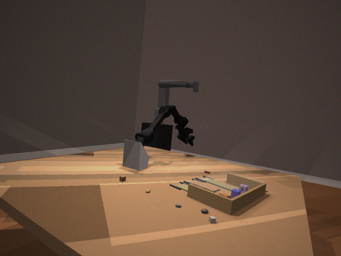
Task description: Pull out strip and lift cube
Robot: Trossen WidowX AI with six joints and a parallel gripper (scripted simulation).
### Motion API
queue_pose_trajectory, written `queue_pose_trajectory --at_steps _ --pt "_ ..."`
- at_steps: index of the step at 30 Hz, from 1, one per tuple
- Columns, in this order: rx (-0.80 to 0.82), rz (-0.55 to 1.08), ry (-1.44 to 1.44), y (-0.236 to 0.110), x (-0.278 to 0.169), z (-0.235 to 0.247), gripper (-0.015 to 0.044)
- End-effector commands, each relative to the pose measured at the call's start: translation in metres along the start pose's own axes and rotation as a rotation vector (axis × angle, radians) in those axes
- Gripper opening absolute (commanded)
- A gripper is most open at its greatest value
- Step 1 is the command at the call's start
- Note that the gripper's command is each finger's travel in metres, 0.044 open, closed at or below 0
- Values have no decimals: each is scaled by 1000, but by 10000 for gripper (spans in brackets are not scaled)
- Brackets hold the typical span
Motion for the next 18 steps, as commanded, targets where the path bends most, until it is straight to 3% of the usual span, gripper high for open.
queue_pose_trajectory --at_steps 1,10,18 --pt "-4 0 -1 1 0 -2 400" --pt "-213 33 -6 47 -1 -132 400" --pt "-372 55 61 44 -1 -265 400"
Point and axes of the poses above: the point midway between the two fingers, 35 mm back from their tips, its own y axis out along the fingers, its own z axis across the jaws, x = y × z, the point moved 7 cm from there along -y, back along the fingers, and after that the axes turned 4 degrees about y, right-handed, at the moved point
